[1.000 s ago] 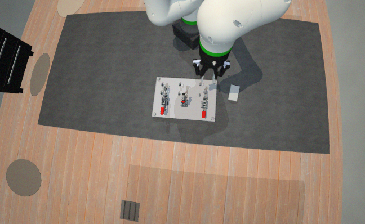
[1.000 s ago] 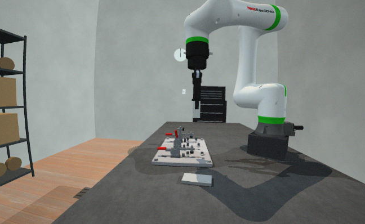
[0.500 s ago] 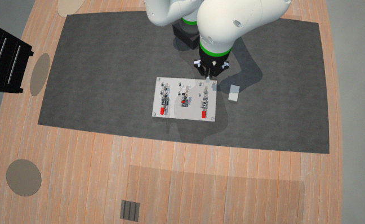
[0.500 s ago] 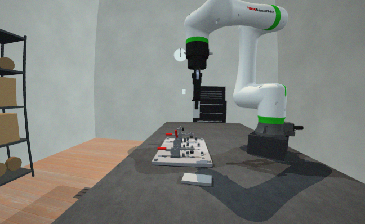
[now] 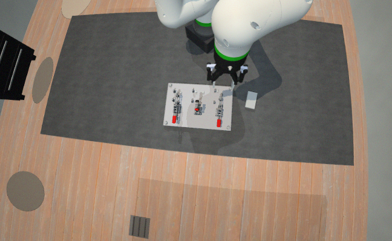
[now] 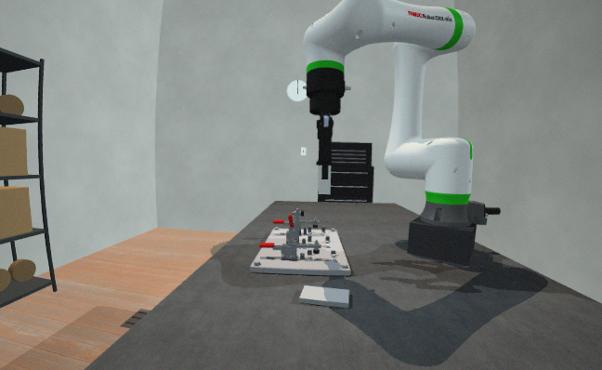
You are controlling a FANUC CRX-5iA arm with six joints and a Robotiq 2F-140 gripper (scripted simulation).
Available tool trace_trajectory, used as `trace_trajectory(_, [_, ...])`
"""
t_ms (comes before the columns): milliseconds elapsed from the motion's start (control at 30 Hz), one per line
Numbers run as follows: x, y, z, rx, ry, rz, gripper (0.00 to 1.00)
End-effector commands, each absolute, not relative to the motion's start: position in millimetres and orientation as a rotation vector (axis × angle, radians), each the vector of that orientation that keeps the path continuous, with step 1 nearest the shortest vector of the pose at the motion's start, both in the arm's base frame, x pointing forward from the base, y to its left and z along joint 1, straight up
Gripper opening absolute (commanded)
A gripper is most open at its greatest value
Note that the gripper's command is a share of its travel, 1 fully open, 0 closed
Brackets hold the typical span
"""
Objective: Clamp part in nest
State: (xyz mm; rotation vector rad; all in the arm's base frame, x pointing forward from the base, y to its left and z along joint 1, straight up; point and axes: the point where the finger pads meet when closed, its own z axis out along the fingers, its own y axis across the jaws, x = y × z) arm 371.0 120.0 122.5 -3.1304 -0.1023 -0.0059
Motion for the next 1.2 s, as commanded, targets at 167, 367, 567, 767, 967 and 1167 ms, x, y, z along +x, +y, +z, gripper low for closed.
trace_trajectory(167, [371.2, 120.1, 122.7, -3.130, -0.102, -0.007, 0.58])
trace_trajectory(367, [371.2, 120.1, 122.7, -3.130, -0.102, -0.007, 0.58])
trace_trajectory(567, [371.2, 120.1, 122.7, -3.130, -0.102, -0.007, 0.58])
trace_trajectory(767, [371.2, 120.1, 122.7, -3.130, -0.102, -0.007, 0.58])
trace_trajectory(967, [371.2, 120.1, 122.7, -3.130, -0.102, -0.007, 0.28])
trace_trajectory(1167, [371.2, 120.1, 122.7, -3.130, -0.102, -0.007, 0.28])
